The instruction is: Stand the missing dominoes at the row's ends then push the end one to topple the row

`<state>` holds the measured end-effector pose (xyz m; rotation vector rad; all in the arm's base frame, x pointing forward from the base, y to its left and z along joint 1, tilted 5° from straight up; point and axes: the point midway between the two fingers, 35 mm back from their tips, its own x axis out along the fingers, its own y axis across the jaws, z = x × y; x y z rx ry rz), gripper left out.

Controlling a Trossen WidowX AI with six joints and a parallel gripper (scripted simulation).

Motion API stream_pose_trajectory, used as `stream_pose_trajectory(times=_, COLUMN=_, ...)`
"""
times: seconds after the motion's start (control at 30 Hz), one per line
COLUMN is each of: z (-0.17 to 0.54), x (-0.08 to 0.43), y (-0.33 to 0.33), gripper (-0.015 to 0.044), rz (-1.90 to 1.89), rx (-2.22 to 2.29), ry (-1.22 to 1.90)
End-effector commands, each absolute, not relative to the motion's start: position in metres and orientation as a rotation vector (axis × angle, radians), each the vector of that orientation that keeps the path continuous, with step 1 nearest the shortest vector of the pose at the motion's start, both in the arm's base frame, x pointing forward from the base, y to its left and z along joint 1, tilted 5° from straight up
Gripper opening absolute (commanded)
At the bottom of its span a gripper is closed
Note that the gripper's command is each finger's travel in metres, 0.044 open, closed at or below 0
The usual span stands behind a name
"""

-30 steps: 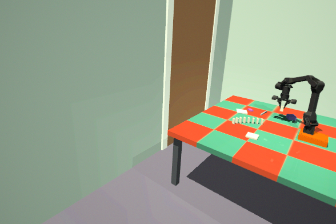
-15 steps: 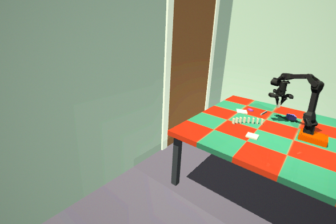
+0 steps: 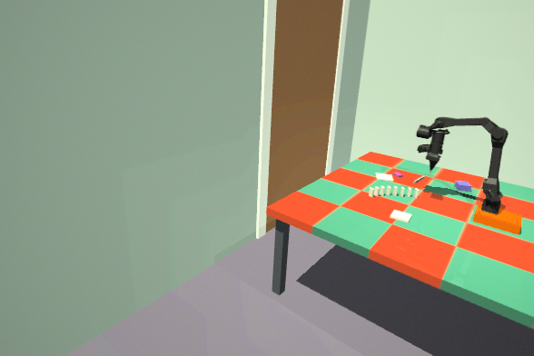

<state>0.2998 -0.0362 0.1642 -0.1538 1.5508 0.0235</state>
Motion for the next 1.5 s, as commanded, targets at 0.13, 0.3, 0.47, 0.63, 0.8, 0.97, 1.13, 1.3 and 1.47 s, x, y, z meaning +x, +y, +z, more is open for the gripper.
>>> stream_pose_trajectory(times=0.13, z=0.163, x=0.307, y=-0.001, gripper=0.0107, rz=0.349, rx=-0.487, ry=1.530)
stream_pose_trajectory(times=0.3, z=0.163, x=0.307, y=-0.001, gripper=0.0107, rz=0.349, rx=-0.487, ry=1.530)
stream_pose_trajectory(times=0.47, z=0.151, x=0.310, y=-0.001, gripper=0.0107, rz=0.349, rx=-0.487, ry=1.530)
stream_pose_trajectory(times=0.63, z=0.127, x=0.315, y=-0.003, gripper=0.0107, rz=0.348, rx=-0.487, ry=1.530)
stream_pose_trajectory(times=0.8, z=0.103, x=0.317, y=-0.005, gripper=0.0107, rz=0.348, rx=-0.487, ry=1.530)
stream_pose_trajectory(times=0.97, z=0.079, x=0.317, y=-0.007, gripper=0.0107, rz=0.348, rx=-0.487, ry=1.530)
stream_pose_trajectory(times=1.13, z=0.056, x=0.315, y=-0.010, gripper=0.0107, rz=0.348, rx=-0.487, ry=1.530)
stream_pose_trajectory(times=1.3, z=0.034, x=0.311, y=-0.012, gripper=0.0107, rz=0.348, rx=-0.488, ry=1.531)
stream_pose_trajectory(times=1.47, z=0.031, x=0.310, y=-0.012, gripper=0.0107, rz=0.348, rx=-0.488, ry=1.531)
